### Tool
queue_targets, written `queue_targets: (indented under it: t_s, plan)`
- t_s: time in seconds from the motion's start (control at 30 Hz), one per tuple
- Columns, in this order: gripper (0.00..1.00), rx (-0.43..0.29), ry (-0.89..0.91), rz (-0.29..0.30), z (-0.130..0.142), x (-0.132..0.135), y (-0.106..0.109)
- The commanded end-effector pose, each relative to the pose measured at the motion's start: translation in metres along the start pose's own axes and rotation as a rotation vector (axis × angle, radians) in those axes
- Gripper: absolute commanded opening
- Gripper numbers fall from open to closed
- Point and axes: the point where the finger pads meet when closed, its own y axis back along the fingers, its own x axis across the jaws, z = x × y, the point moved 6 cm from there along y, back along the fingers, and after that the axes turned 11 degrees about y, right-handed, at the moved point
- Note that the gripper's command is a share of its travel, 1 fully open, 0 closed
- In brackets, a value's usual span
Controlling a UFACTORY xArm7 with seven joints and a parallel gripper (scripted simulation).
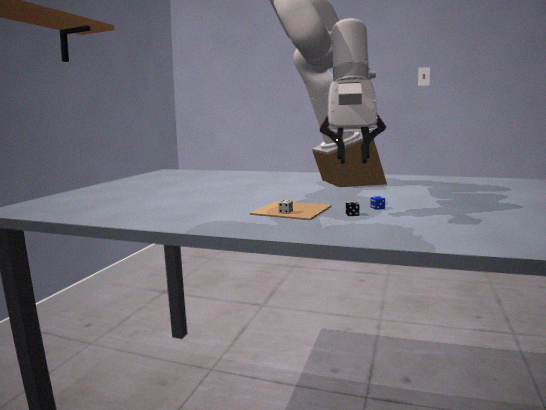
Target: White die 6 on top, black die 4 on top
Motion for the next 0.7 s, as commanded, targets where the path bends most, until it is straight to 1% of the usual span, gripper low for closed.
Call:
queue_targets:
  t_s: [0.0,0.03,0.07,0.17,0.23,0.33,0.47,0.5,0.67]
  plan:
    - [0.42,-0.164,0.016,-0.017,-0.016,0.001,0.001]
    - [0.42,-0.187,0.015,-0.018,-0.020,0.003,0.001]
    - [0.42,-0.189,0.015,-0.018,-0.020,0.003,0.001]
    - [0.42,-0.248,0.013,-0.027,-0.028,0.005,0.002]
    - [0.42,-0.272,0.014,-0.034,-0.030,0.005,0.002]
    - [0.42,-0.287,0.015,-0.038,-0.031,0.005,0.003]
    - [0.42,-0.288,0.015,-0.039,-0.032,0.005,0.003]
    - [1.00,-0.288,0.015,-0.039,-0.032,0.005,0.003]
    - [1.00,-0.288,0.015,-0.039,-0.032,0.005,0.003]
